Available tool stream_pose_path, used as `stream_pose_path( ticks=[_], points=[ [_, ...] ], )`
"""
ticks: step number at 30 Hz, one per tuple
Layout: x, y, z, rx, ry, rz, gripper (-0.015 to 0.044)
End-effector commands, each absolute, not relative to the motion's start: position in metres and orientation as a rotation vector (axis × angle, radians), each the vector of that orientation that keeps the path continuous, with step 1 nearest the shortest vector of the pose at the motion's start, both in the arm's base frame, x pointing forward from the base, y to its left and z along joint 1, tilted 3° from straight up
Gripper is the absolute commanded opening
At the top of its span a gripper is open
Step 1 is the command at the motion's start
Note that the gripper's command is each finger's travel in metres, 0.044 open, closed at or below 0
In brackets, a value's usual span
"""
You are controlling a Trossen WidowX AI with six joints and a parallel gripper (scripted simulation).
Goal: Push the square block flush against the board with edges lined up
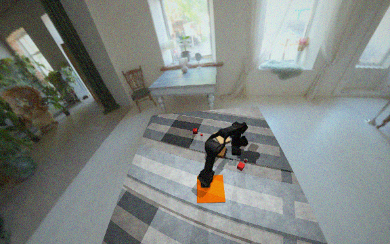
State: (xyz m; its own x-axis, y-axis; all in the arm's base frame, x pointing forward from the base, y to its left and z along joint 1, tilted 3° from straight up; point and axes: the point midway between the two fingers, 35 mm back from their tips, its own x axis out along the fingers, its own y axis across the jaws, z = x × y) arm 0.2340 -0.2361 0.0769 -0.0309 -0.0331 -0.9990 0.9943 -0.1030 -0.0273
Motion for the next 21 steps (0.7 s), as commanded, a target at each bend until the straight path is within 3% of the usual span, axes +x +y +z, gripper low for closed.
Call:
stream_pose_path(
  ticks=[1,21],
  points=[
    [0.239,-0.226,0.077,1.155,1.219,-1.220,0.0000],
    [0.259,-0.176,0.077,0.640,1.479,-0.687,0.0000]
  ],
)
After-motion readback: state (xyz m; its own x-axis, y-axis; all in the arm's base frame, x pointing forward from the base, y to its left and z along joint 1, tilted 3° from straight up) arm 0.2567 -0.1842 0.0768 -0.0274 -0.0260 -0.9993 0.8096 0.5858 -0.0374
